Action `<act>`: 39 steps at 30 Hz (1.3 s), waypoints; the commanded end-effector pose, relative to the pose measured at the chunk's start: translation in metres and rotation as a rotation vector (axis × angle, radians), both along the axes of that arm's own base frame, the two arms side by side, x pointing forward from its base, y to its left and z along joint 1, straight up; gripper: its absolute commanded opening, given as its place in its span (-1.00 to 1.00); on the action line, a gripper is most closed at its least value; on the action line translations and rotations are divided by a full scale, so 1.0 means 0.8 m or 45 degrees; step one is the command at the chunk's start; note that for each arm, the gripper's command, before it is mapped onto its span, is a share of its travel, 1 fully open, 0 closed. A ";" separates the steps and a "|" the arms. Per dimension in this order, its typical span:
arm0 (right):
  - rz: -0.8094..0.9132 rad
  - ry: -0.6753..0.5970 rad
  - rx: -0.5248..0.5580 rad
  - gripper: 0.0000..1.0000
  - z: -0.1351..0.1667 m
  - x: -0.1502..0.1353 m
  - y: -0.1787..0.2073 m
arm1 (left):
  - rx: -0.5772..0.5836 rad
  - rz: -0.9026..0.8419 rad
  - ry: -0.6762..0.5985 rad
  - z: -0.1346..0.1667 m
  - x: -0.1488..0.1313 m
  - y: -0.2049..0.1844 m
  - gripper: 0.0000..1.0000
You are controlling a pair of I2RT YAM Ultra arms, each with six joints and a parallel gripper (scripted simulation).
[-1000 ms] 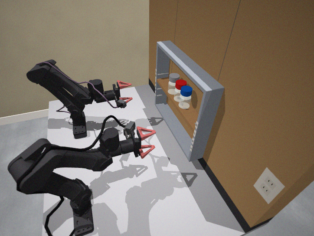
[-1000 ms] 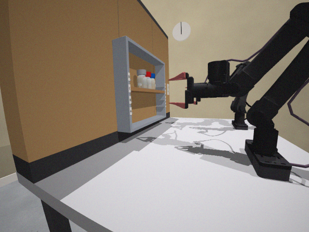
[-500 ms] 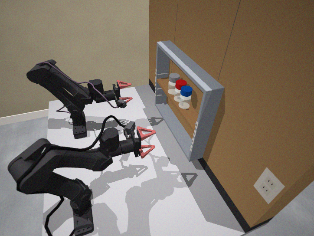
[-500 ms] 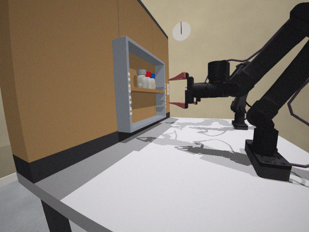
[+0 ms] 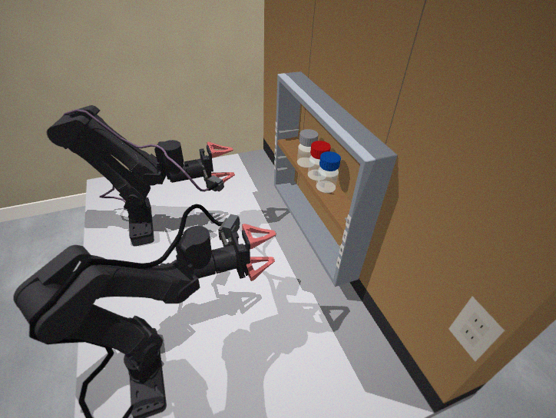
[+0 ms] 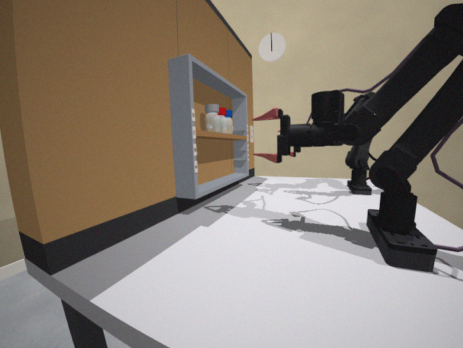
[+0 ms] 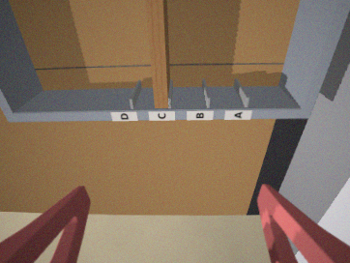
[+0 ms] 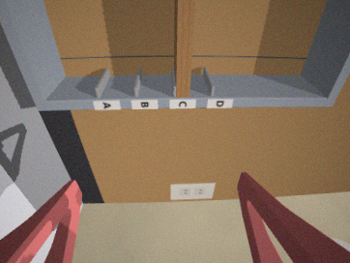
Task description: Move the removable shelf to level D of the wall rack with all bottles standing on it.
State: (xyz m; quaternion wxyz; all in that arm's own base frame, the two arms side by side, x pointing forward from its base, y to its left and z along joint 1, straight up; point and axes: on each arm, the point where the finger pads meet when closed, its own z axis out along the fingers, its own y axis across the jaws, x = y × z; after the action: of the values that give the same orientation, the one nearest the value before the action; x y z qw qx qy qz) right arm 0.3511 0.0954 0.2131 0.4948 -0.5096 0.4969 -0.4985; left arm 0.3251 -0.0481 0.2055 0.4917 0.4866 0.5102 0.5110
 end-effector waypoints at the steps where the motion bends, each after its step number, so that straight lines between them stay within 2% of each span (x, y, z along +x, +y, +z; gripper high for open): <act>1: 0.002 -0.017 0.021 1.00 0.002 -0.001 0.002 | 0.005 -0.004 0.007 -0.006 -0.002 -0.002 1.00; 7: 0.002 -0.017 0.021 1.00 0.002 -0.001 0.002 | 0.005 -0.004 0.007 -0.006 -0.002 -0.002 1.00; 39: 0.002 -0.017 0.021 1.00 -0.030 0.062 0.003 | 0.005 -0.004 0.007 -0.038 0.061 0.000 1.00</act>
State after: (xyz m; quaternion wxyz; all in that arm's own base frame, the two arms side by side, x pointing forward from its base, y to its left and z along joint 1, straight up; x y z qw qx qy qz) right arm 0.3891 0.0954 0.1705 0.4753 -0.5271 0.5047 -0.4915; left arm 0.3618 -0.0472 0.1581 0.4680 0.5092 0.5216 0.4996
